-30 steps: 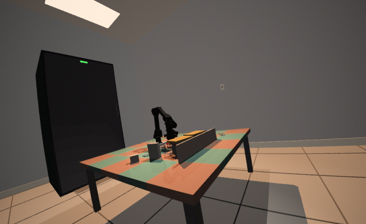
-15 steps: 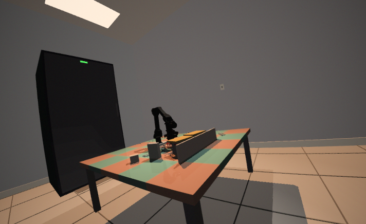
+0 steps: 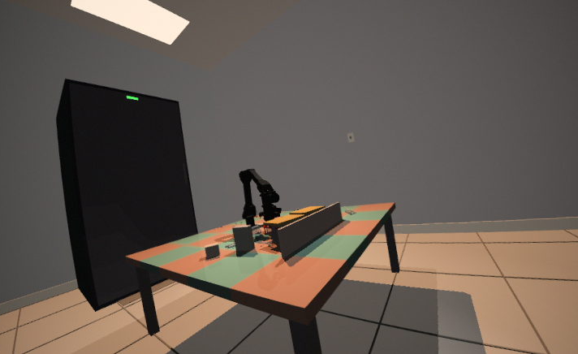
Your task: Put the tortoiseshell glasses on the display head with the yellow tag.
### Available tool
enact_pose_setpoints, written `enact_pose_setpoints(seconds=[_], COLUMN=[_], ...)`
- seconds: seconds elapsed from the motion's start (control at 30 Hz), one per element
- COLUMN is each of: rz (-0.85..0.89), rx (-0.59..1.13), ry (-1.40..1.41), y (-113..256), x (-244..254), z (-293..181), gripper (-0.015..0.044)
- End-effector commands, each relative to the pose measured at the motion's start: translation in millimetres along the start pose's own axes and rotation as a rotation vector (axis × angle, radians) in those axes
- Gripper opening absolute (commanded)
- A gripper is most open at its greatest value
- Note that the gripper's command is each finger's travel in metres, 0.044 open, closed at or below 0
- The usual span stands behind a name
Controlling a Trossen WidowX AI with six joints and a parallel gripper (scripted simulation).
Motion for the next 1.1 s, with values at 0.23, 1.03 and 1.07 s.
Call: enact_pose_setpoints(seconds=[0.23, 1.03, 1.07], rz=[-0.003, -0.007, -0.007], rx=[-0.002, 0.068, 0.078], ry=[-0.002, 0.268, 0.304], y=[44, 100, 100], x=[-5, -1, 0], z=[1, 30, 33], gripper=[0.0, 0.0, 0.0])
Point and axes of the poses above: the point midway between the two fingers, 35 mm back from their tips, its own y axis back along the fingers, its own x axis across the jaws, z = x × y, the point moved 4 cm from there along y, back along the fingers, and after that the axes turned 7 degrees about -y, right-handed, at the moved point
